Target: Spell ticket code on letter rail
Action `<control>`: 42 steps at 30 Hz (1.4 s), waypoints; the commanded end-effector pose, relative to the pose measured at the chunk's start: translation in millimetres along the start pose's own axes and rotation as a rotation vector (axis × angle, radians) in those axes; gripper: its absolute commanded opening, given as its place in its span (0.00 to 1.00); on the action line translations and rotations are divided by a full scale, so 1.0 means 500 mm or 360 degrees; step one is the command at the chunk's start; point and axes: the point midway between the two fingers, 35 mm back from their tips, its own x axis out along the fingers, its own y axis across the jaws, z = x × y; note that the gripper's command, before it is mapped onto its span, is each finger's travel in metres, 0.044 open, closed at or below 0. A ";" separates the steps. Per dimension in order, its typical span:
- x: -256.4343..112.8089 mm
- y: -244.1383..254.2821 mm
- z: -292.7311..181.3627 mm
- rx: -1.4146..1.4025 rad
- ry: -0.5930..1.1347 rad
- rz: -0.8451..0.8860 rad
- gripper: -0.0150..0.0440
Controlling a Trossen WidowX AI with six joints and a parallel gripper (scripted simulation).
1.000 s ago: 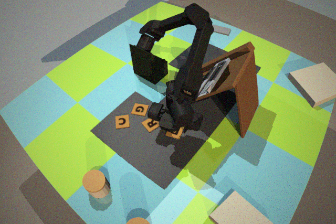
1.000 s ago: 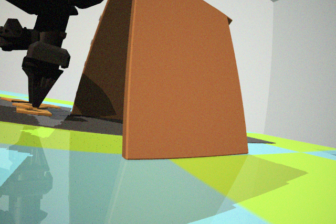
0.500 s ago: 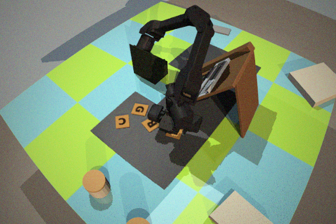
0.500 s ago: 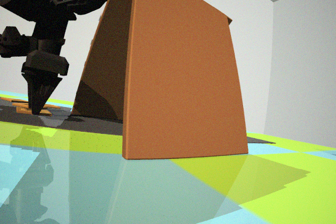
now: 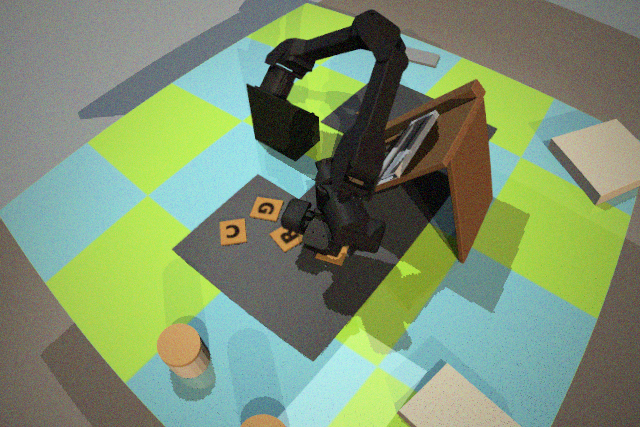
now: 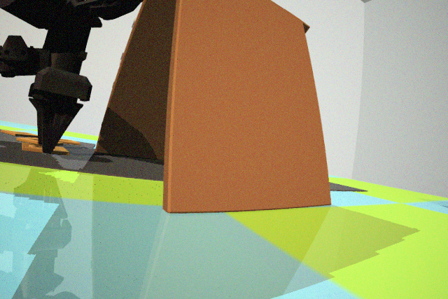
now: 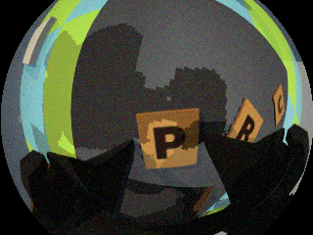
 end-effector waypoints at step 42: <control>-0.018 -0.003 -0.002 0.0008 0.0005 0.0003 0.25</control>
